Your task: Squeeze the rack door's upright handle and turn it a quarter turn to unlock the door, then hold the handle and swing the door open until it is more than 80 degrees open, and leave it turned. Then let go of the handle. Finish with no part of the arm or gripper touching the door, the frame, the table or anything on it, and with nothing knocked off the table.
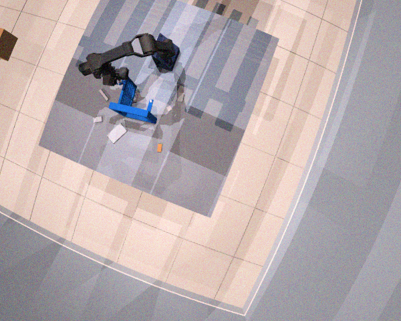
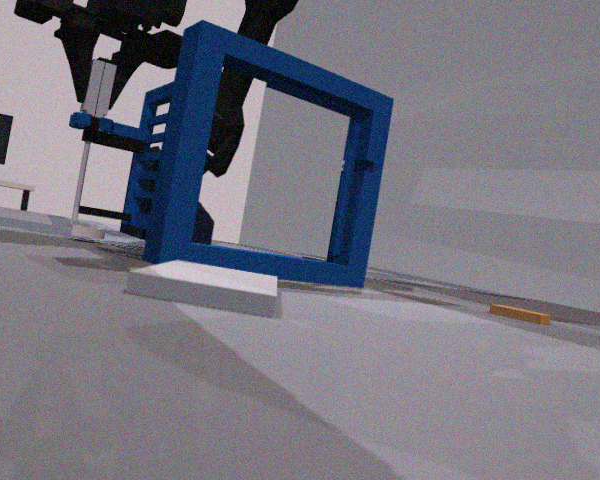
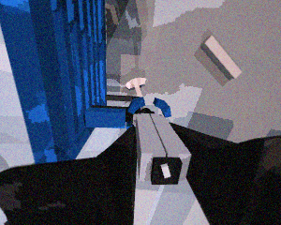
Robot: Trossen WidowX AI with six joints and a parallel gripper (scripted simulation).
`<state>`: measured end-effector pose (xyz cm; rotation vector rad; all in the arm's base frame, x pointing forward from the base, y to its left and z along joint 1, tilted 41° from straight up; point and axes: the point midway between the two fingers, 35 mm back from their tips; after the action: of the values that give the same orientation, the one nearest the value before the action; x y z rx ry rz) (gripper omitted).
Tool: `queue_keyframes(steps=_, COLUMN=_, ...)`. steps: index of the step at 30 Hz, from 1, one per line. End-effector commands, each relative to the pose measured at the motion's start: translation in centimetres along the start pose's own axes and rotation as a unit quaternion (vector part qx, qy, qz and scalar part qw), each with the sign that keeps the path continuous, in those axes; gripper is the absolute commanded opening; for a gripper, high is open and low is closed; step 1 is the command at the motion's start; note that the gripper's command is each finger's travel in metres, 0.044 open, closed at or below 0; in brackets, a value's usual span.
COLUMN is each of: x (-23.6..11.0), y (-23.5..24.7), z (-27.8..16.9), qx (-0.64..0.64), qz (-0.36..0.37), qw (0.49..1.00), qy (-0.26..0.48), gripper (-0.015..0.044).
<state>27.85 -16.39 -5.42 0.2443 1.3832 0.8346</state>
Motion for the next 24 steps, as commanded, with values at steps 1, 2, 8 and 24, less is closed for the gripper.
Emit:
queue_keyframes(steps=1, x=0.0, y=-0.18, z=0.03, qx=-0.013, qz=0.001, qw=1.0, qy=0.0, gripper=0.0024)
queue_keyframes(steps=2, x=0.0, y=-0.18, z=0.03, qx=-0.013, qz=0.001, qw=1.0, qy=0.0, gripper=0.0024)
queue_keyframes(steps=8, x=0.0, y=-0.18, z=0.03, qx=-0.013, qz=0.001, qw=1.0, qy=0.0, gripper=0.0024)
queue_keyframes(steps=24, x=-0.19, y=-0.2, z=0.04, qx=-0.013, qz=0.001, qw=1.0, qy=0.0, gripper=0.0296)
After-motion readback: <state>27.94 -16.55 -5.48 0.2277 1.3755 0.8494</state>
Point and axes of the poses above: the point midway between the two fingers, 35 mm back from their tips, its own x axis out along the fingers, its own y axis across the jaws, z = x × y, and after that the axes turned 4 degrees about -x, right-handed
